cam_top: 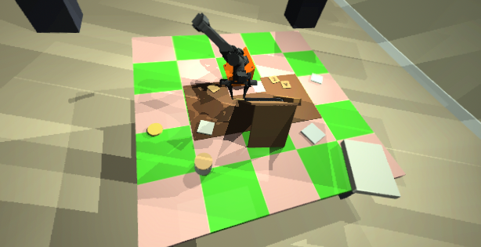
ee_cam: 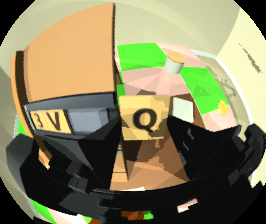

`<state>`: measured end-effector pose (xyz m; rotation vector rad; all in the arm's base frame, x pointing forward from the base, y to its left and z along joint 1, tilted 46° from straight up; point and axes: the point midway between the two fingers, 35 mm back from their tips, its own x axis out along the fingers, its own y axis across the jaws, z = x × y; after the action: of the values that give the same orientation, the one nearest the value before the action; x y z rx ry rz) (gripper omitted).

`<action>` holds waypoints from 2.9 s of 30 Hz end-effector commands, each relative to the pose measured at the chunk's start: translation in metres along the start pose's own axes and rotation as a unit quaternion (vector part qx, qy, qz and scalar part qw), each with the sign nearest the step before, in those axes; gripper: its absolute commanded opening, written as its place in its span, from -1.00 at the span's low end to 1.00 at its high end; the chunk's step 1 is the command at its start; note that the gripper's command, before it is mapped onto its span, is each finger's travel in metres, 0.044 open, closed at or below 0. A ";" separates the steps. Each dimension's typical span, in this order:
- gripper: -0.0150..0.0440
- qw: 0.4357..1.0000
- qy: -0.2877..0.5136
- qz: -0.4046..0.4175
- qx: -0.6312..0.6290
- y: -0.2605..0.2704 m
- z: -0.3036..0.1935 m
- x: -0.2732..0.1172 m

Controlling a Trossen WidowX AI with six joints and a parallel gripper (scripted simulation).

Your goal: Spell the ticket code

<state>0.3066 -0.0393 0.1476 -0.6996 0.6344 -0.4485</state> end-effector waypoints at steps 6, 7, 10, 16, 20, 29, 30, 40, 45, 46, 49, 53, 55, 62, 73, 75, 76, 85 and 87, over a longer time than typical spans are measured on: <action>-0.49 1.000 0.003 0.000 -0.001 0.006 -0.001 0.001; -0.49 1.000 0.003 0.000 -0.001 0.007 -0.001 0.001; -0.49 1.000 0.003 0.000 -0.001 0.008 -0.001 0.001; -0.49 1.000 0.003 0.000 -0.001 0.011 -0.001 0.001; -0.49 1.000 0.003 0.000 0.000 0.014 -0.001 0.001; -0.49 1.000 0.003 0.000 0.000 0.018 -0.001 0.001; -0.49 1.000 0.003 0.000 0.000 0.019 -0.001 0.001; -0.49 1.000 0.003 0.000 0.000 0.024 -0.002 0.001; -0.49 1.000 0.003 0.000 0.000 0.026 -0.002 0.001; -0.49 1.000 0.003 0.000 0.000 0.027 -0.002 0.001; -0.49 1.000 0.003 0.001 0.000 0.028 -0.002 0.001; -0.49 1.000 0.003 0.001 0.000 0.030 -0.002 0.001; -0.49 1.000 0.003 0.001 0.000 0.031 -0.002 0.001; -0.49 1.000 0.003 0.001 0.000 0.035 -0.002 0.000; -0.49 1.000 0.003 0.001 0.000 0.040 -0.002 0.000; -0.49 1.000 0.003 0.001 0.000 0.041 -0.002 0.000; -0.49 1.000 0.003 0.001 0.000 0.042 -0.002 0.000; -0.49 1.000 0.003 0.001 0.000 0.046 -0.002 0.000; -0.49 1.000 0.003 0.001 0.000 0.047 -0.002 0.000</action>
<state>0.3135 -0.0088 0.1163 -0.6973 0.6358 -0.4469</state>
